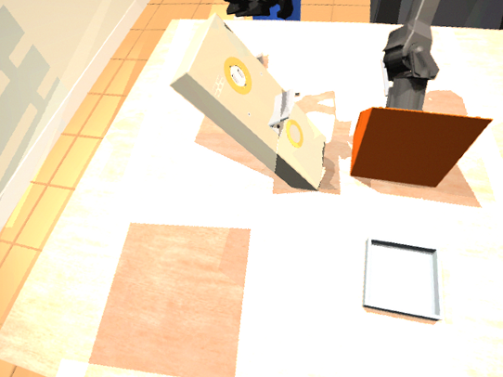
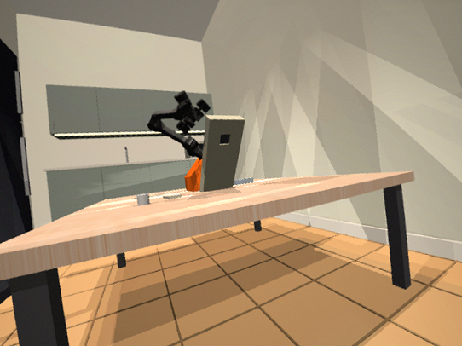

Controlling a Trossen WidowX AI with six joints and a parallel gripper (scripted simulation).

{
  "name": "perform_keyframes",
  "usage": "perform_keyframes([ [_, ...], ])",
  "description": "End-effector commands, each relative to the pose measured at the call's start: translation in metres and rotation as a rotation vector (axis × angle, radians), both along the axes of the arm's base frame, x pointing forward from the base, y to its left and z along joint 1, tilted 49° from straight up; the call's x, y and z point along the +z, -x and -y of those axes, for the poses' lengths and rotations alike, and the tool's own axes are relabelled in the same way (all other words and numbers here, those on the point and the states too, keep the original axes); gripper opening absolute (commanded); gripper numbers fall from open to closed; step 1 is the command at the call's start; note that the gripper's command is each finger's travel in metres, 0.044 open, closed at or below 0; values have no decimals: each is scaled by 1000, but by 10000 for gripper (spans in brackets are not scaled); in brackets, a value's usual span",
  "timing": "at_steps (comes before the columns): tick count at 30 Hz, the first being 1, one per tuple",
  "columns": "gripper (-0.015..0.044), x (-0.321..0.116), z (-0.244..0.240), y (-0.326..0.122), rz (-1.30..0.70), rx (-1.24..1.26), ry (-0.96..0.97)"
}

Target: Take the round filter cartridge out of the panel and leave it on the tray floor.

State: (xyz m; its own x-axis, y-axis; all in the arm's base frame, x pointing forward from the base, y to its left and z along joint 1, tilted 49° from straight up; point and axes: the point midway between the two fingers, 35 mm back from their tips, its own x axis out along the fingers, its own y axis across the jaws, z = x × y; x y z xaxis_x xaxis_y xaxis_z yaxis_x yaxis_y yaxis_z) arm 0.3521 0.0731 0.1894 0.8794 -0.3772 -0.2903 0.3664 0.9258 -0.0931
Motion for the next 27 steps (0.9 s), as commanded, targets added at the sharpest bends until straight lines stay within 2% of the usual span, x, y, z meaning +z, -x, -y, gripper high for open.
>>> perform_keyframes([
  [1,96,-12,-16,24,-3,13,9],
  [11,96,-111,-59,102,-261,258,428],
  [27,96,-114,-59,100,-266,262,435],
])
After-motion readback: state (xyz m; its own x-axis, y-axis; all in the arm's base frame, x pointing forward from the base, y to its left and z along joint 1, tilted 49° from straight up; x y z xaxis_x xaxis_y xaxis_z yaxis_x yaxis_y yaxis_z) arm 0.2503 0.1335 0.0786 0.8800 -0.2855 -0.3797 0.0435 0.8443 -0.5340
